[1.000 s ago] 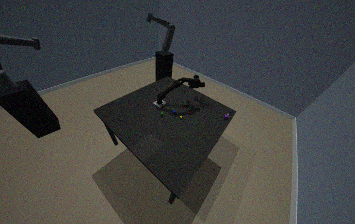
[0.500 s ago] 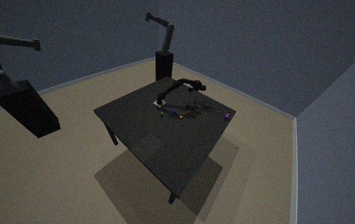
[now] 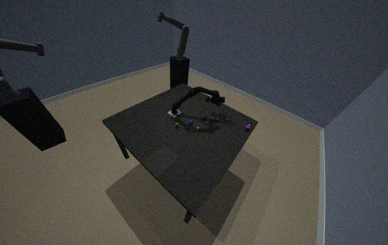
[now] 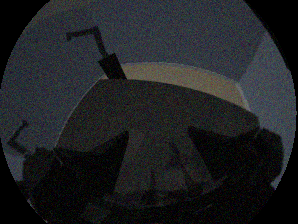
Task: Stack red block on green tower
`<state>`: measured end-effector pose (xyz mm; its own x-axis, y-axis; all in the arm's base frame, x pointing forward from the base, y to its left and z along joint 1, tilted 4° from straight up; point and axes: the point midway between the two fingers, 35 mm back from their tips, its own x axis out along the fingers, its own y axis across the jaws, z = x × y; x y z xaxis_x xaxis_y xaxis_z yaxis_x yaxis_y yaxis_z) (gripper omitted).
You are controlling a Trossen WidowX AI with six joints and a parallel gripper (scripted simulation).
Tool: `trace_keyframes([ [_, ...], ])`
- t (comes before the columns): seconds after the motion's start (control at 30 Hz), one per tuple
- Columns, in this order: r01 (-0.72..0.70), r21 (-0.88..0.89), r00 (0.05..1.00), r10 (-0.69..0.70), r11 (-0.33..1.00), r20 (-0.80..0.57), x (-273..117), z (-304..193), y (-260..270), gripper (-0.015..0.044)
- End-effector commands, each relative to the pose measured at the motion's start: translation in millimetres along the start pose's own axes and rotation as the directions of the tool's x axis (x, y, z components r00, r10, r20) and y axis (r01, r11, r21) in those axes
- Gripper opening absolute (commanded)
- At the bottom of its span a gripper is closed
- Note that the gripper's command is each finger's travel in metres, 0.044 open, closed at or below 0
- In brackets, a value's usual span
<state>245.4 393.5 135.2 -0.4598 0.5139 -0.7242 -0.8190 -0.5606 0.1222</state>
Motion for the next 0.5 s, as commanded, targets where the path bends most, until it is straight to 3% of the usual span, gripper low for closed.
trace_keyframes([
  [0.0, 0.051, 0.170, 0.997, -0.039, 0.984, -0.071, -12, -20, -3, 0.0440],
  [0.23, 0.210, 0.519, 0.968, -0.102, 0.828, -0.229, -36, -64, -6, 0.0440],
  [0.47, 0.399, 0.752, 0.912, -0.142, 0.524, -0.384, -63, -107, -4, 0.0440],
])
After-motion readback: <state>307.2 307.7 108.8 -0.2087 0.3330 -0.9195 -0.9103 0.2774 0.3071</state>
